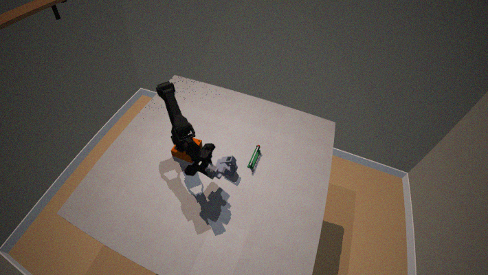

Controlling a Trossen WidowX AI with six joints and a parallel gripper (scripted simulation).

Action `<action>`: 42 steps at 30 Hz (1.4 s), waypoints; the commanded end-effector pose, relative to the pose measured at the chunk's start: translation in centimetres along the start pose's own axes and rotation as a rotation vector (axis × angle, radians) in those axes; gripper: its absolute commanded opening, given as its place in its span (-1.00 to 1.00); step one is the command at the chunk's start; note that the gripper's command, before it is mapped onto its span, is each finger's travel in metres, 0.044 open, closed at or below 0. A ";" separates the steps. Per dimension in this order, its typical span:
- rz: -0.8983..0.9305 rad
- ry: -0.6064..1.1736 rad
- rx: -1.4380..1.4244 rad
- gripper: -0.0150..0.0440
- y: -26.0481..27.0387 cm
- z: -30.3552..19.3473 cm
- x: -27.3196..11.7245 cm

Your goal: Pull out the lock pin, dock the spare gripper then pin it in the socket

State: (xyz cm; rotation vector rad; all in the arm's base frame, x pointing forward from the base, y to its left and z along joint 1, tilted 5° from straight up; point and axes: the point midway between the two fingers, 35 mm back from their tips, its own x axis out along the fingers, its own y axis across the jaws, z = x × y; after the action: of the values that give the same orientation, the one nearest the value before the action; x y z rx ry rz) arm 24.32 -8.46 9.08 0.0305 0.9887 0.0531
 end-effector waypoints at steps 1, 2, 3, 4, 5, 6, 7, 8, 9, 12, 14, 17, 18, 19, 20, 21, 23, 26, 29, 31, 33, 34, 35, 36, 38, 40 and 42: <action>0.019 0.042 -0.009 -0.49 0.8 0.8 -0.1; 0.024 0.055 -0.011 -0.49 1.0 0.9 -0.1; 0.028 0.068 -0.013 -0.49 1.2 1.0 -0.1; 0.033 0.082 -0.016 -0.49 1.5 1.1 -0.1; 0.037 0.095 -0.018 -0.49 1.7 1.2 -0.1; 0.042 0.109 -0.019 -0.49 1.9 1.2 -0.1; 0.046 0.124 -0.019 -0.49 2.1 1.3 -0.1; 0.051 0.138 -0.020 -0.49 2.3 1.3 -0.1; 0.055 0.152 -0.021 -0.49 2.5 1.4 -0.1; 0.066 0.196 -0.025 -0.49 3.2 1.5 -0.2; 0.072 0.225 -0.028 -0.49 3.6 1.6 -0.3; 0.080 0.269 -0.034 -0.49 4.3 1.7 -0.4; 0.083 0.283 -0.036 -0.49 4.5 1.7 -0.4; 0.085 0.298 -0.039 -0.49 4.7 1.8 -0.5; 0.086 0.313 -0.041 -0.49 4.9 1.8 -0.5; 0.088 0.327 -0.044 -0.49 5.2 1.8 -0.6; 0.091 0.357 -0.050 -0.49 5.6 1.9 -0.7; 0.093 0.401 -0.060 -0.49 6.3 2.0 -0.9; 0.093 0.445 -0.071 -0.49 6.9 2.1 -1.1; 0.092 0.474 -0.079 -0.49 7.3 2.1 -1.3; 0.090 0.503 -0.088 -0.49 7.7 2.1 -1.5; 0.089 0.517 -0.093 -0.49 7.9 2.2 -1.6; 0.087 0.532 -0.097 -0.49 8.1 2.2 -1.7; 0.085 0.546 -0.102 -0.49 8.4 2.2 -1.8; 0.081 0.575 -0.112 -0.49 8.8 2.2 -2.0; 0.076 0.603 -0.123 -0.49 9.2 2.3 -2.3; 0.071 0.631 -0.135 -0.49 9.6 2.3 -2.5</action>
State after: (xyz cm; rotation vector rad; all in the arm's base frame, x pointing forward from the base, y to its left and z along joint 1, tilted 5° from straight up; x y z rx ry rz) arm 24.61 0.33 12.30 -0.0553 1.5744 0.2047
